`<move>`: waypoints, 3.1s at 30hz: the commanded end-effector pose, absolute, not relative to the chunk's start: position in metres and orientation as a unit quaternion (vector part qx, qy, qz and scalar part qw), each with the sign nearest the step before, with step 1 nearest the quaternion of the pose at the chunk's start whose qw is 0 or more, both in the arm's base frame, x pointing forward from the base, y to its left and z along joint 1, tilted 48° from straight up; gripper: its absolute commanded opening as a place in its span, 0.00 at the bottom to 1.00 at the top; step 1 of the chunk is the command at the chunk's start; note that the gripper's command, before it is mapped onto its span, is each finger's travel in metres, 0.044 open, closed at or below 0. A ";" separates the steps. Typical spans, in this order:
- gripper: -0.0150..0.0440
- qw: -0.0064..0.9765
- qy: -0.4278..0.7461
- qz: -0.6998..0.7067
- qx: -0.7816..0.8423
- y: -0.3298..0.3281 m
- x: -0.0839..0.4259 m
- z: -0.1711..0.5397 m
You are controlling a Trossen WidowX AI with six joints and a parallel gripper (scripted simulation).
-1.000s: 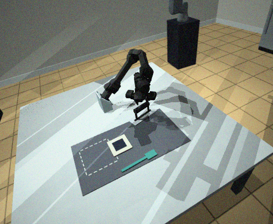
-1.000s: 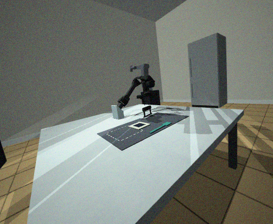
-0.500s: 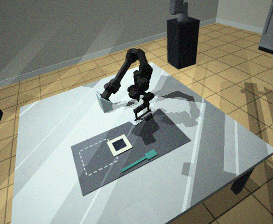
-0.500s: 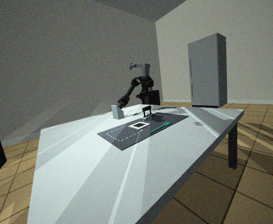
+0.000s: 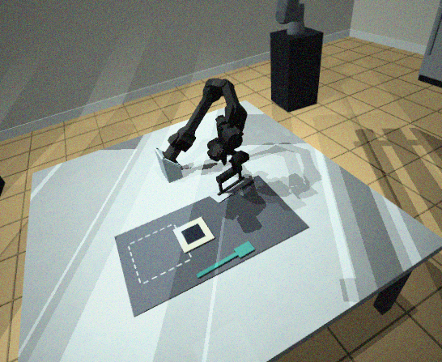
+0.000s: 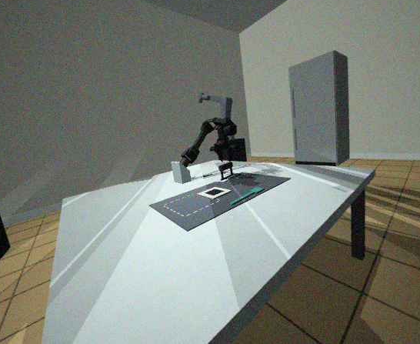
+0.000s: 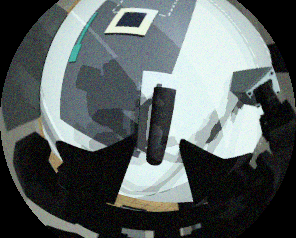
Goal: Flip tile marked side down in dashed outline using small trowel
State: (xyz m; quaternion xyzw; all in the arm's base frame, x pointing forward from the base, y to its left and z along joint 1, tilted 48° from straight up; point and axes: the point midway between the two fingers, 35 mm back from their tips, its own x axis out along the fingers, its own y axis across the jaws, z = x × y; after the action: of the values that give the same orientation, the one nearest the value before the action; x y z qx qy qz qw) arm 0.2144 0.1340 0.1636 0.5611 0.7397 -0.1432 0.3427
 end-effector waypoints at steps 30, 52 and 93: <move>0.49 0.338 0.742 -0.143 0.561 0.161 0.208 0.138; 0.47 0.326 0.739 -0.159 0.568 0.161 0.208 0.138; 0.71 0.146 0.660 -0.368 0.638 0.161 0.208 0.138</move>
State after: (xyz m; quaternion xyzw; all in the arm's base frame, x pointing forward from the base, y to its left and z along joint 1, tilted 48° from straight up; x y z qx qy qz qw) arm 0.2081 0.1614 0.1383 0.6380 0.6616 -0.3654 0.1475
